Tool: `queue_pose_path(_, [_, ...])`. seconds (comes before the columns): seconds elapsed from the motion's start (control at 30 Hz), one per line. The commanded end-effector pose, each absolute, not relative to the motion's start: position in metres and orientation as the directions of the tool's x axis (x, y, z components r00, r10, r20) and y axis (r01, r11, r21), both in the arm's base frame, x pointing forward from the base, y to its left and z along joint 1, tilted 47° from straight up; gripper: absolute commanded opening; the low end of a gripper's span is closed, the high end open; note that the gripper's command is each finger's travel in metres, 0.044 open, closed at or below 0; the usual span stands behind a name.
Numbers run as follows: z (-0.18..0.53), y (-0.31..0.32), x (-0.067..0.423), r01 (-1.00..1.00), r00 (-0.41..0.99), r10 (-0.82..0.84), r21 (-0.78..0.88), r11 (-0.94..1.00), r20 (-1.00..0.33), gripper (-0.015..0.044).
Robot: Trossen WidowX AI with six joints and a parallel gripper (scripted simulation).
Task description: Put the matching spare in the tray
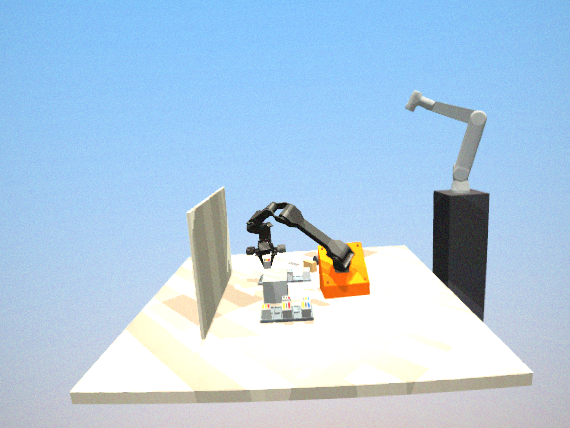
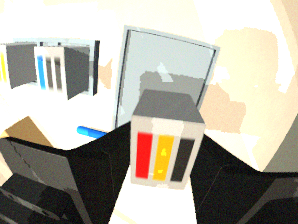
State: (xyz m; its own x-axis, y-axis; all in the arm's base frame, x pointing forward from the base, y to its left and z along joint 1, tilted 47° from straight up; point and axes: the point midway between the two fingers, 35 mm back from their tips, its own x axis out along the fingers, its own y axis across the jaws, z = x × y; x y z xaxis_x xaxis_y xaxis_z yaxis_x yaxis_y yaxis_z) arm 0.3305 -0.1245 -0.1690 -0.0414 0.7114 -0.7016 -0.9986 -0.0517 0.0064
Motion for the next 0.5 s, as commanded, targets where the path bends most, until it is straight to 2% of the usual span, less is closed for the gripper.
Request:
queue_pose_path(0.0, [-0.1713,-0.1213,0.3303,-0.999,-0.038,0.714,0.007,-0.047,-0.699,0.0000])
queue_pose_path(0.47, [-0.1792,-0.1119,0.3285,-0.999,-0.038,0.715,0.006,-0.047,-0.698,0.0000])
